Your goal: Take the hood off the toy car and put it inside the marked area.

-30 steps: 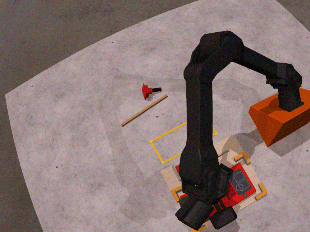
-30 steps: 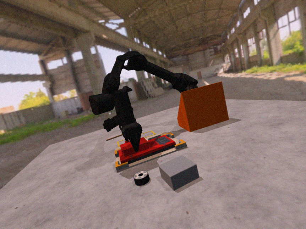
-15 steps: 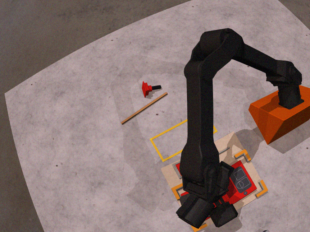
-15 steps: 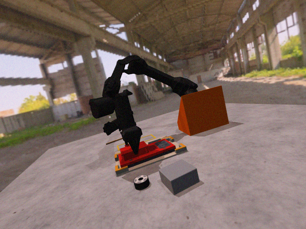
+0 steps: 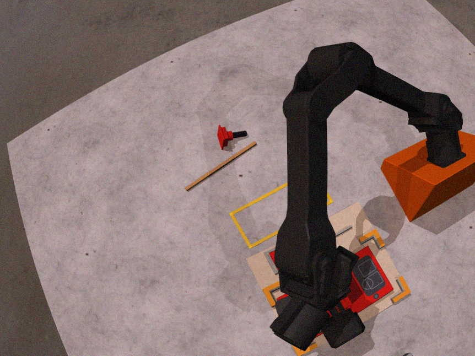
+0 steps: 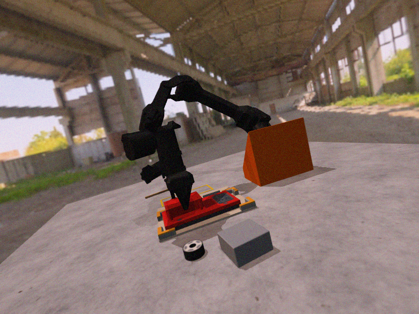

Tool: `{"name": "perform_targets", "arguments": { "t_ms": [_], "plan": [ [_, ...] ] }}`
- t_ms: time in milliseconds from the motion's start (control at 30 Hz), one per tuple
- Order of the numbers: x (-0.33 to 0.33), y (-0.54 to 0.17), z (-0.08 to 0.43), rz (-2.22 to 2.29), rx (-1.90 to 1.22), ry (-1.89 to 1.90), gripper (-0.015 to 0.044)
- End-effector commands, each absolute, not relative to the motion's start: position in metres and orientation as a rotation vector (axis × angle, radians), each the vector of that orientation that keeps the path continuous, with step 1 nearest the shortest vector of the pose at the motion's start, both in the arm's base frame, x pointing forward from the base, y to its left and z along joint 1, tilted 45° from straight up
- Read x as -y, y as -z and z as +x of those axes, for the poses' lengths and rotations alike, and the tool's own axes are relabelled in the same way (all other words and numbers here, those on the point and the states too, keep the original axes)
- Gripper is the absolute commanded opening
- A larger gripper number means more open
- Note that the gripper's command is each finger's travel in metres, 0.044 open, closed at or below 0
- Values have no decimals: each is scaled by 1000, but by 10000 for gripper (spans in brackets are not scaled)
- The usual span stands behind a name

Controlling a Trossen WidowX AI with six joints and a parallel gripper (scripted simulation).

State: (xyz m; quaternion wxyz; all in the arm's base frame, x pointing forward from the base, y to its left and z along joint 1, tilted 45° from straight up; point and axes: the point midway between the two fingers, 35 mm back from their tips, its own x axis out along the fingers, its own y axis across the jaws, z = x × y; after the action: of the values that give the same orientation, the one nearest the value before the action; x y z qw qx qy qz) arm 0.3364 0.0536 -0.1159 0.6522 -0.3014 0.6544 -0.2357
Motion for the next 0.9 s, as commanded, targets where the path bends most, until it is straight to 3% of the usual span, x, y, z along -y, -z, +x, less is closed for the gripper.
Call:
{"name": "perform_targets", "arguments": {
  "t_ms": [0, 867],
  "plan": [
    [-58, 113, 336, -682, -1483, 531, 0],
    [-70, 101, 335, -681, -1485, 530, 0]
  ]
}}
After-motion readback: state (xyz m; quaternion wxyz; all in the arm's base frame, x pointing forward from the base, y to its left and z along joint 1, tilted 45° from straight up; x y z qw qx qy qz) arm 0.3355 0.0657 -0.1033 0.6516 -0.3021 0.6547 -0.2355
